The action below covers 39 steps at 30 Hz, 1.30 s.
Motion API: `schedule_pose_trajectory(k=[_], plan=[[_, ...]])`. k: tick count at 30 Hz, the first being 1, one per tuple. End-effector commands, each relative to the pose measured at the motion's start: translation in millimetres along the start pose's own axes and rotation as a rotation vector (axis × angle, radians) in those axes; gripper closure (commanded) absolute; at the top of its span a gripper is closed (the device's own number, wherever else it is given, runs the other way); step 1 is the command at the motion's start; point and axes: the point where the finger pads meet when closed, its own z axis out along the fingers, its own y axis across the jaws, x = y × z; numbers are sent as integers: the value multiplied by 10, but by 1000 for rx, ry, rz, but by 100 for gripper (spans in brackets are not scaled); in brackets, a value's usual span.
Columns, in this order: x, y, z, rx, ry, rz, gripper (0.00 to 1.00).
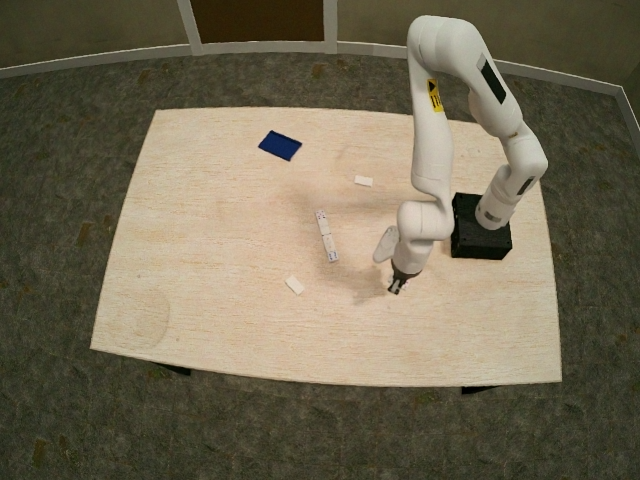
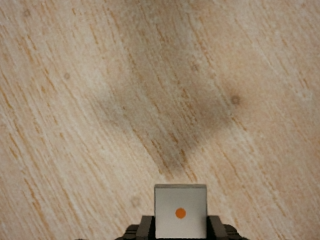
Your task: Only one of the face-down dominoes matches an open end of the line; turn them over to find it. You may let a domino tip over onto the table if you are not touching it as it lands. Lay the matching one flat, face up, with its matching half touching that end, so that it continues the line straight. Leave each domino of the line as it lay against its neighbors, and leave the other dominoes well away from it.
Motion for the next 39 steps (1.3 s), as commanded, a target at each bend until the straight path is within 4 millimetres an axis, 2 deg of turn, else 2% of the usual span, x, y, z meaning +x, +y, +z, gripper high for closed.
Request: schedule_pose_trajectory(k=[1, 12, 15, 17, 19, 21, 24, 28, 34, 36, 37, 39], plan=[[9, -3, -36, 1, 1, 1, 70], [39, -6, -66, 1, 1, 9, 70], [214, -18, -65, 2, 3, 53, 70], [443, -18, -64, 2, 5, 109, 70], [443, -18, -64, 2, 5, 109, 70], [761, 11, -63, 3, 7, 186, 70], [1362, 155, -62, 2, 9, 328, 70], [1877, 440, -68, 1, 8, 531, 70], [2599, 1003, -74, 1, 2, 749, 70], [2599, 1003, -74, 1, 2, 749, 70], [2942, 1262, -70, 1, 1, 767, 70], [3113, 1416, -68, 1, 1, 790, 70]])
